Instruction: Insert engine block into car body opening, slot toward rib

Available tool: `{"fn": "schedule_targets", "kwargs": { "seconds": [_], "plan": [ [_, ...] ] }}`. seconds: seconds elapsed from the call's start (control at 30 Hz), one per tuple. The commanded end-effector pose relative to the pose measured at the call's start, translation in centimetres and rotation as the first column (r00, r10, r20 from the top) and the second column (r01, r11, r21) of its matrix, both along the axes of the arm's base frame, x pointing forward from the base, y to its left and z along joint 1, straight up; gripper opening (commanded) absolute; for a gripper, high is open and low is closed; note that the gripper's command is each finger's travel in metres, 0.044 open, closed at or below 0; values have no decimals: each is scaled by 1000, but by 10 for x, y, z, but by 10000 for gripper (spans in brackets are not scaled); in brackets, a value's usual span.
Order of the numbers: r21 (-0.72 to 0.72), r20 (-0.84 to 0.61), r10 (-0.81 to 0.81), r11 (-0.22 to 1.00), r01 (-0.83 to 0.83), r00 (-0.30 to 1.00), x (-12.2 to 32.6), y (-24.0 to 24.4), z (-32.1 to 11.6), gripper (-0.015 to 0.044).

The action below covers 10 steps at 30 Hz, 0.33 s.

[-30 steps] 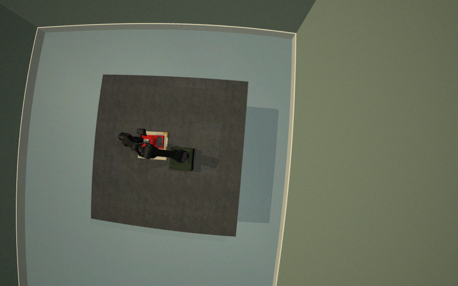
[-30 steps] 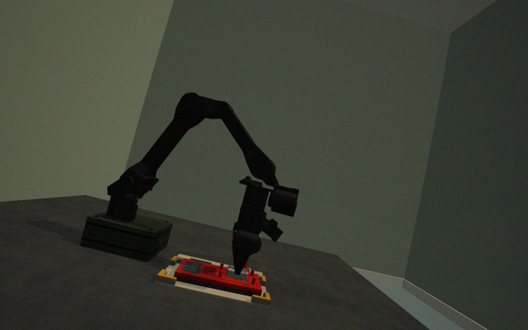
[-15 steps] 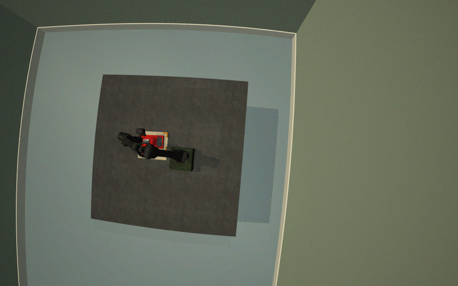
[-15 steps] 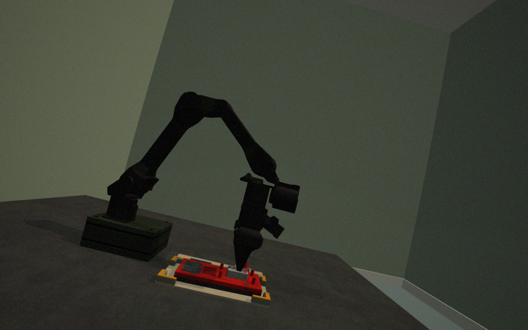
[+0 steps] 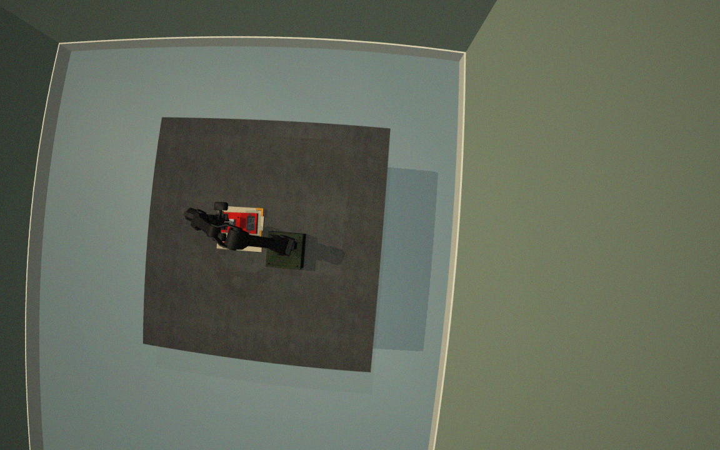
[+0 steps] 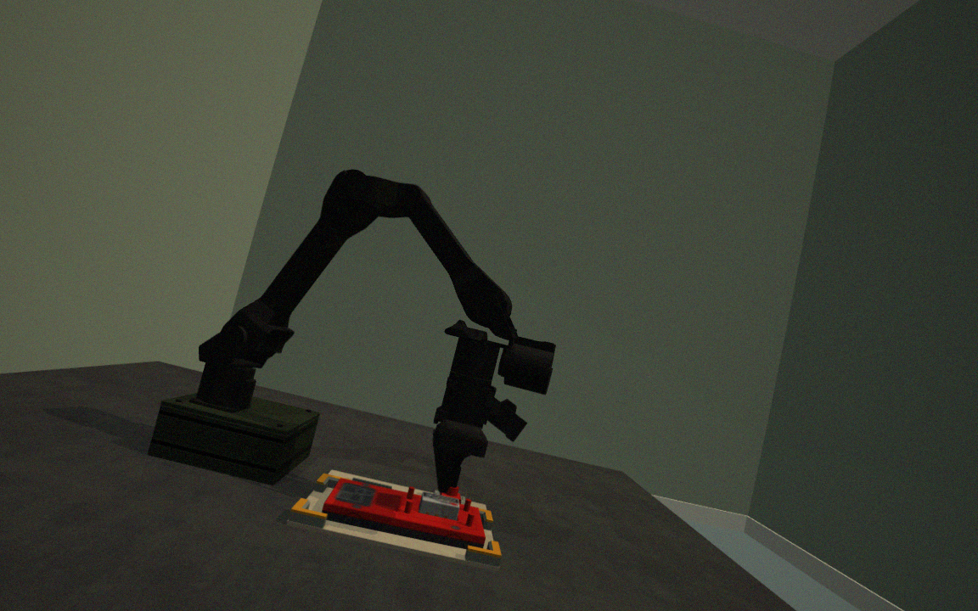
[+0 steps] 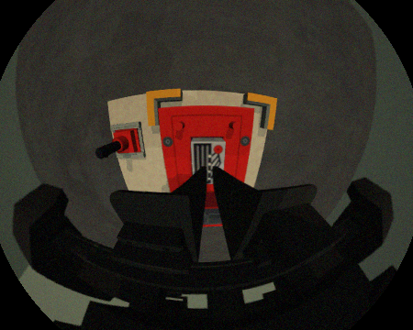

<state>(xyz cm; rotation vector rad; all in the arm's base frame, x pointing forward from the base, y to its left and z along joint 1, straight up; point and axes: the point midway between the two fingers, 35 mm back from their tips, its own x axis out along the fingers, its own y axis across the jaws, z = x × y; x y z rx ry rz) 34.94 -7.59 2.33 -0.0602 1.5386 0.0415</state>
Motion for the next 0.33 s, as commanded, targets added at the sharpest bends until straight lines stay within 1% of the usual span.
{"fn": "schedule_targets", "kwargs": {
  "seconds": [0.0, 0.3],
  "plan": [
    [3, 5, 0, 1000, 0, 1000, 0, 0, 2, 0],
    [3, 5, 0, 1000, 0, 1000, 0, 0, 2, 0]
  ]
}}
